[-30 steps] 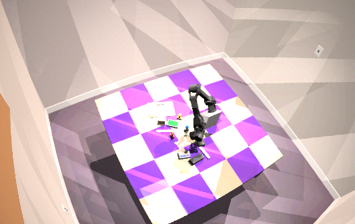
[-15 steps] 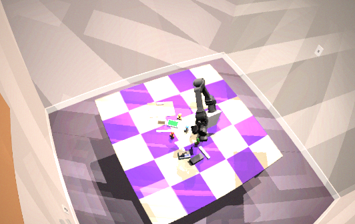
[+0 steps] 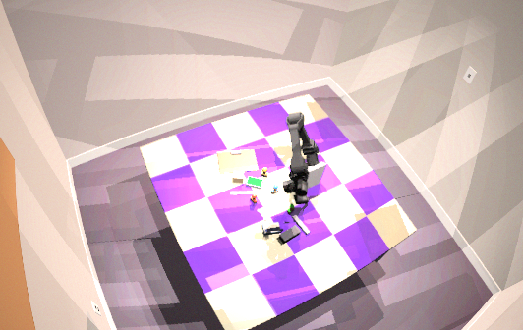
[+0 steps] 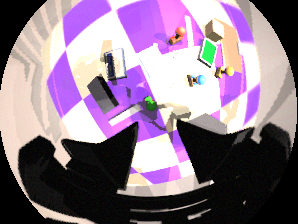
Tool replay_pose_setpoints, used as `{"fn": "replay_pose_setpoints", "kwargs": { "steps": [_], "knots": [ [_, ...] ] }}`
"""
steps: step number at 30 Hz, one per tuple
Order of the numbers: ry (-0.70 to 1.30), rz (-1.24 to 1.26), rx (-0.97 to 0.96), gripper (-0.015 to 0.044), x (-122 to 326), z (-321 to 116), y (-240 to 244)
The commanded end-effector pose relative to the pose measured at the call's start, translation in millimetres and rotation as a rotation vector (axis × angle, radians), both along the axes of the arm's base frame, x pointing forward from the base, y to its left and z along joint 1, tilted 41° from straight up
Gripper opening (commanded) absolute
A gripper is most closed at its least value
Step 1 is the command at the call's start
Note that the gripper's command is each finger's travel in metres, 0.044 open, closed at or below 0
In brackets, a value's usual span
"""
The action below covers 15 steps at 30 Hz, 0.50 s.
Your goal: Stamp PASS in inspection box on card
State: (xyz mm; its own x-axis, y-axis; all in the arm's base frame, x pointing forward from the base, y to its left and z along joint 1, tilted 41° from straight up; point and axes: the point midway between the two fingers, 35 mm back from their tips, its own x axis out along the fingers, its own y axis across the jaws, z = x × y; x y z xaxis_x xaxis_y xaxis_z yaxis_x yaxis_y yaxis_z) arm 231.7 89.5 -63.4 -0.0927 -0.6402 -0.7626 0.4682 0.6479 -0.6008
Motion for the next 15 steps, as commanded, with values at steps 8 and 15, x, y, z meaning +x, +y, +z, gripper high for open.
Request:
{"fn": "replay_pose_setpoints", "kwargs": {
  "steps": [8, 15],
  "knots": [
    [-0.001, 0.0, 0.001, 0.0255, 0.3, 0.4, 0.5],
    [-0.001, 0.0, 0.001, 0.0255, 0.3, 0.4, 0.5]
  ]
}}
